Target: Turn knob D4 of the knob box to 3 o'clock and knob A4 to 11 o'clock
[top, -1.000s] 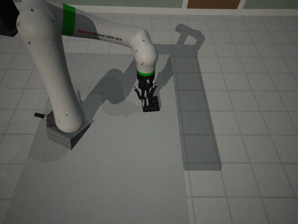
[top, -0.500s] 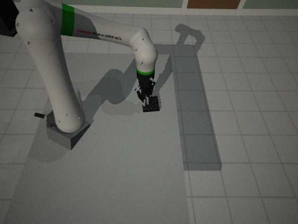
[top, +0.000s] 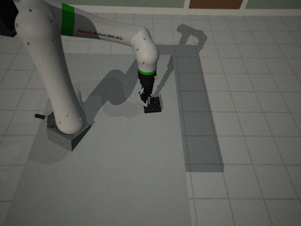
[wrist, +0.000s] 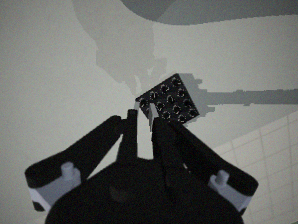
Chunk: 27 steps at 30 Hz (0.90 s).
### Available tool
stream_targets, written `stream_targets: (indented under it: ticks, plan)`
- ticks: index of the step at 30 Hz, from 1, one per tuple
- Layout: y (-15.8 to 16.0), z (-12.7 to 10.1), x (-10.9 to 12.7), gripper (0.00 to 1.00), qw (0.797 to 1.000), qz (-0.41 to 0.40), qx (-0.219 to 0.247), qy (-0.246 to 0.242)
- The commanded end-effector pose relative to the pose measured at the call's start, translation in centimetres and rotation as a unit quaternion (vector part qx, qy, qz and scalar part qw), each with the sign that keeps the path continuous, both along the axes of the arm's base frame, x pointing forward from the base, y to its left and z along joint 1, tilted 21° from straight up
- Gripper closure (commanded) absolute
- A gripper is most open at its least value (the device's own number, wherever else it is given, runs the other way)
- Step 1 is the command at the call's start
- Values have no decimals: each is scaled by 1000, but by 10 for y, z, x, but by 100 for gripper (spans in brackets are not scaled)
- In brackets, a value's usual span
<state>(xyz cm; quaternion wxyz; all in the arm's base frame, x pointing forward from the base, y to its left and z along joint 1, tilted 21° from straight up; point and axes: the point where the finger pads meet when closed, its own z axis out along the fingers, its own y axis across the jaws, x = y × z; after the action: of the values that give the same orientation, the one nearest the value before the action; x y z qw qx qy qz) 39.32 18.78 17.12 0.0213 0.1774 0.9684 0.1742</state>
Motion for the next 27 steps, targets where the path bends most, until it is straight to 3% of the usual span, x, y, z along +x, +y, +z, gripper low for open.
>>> stream_targets:
  ticks: [1,6,7,23,27]
  plan:
    - [-1,2,0,88,997,75,-3,-23]
    - [-1,3,0,88,993,112,-7,-36]
    - [-1,3,0,88,988,149,-10,-49]
    - [-2,7,-1,88,943,315,-28,-109]
    - [-2,9,-1,88,915,379,-35,-132]
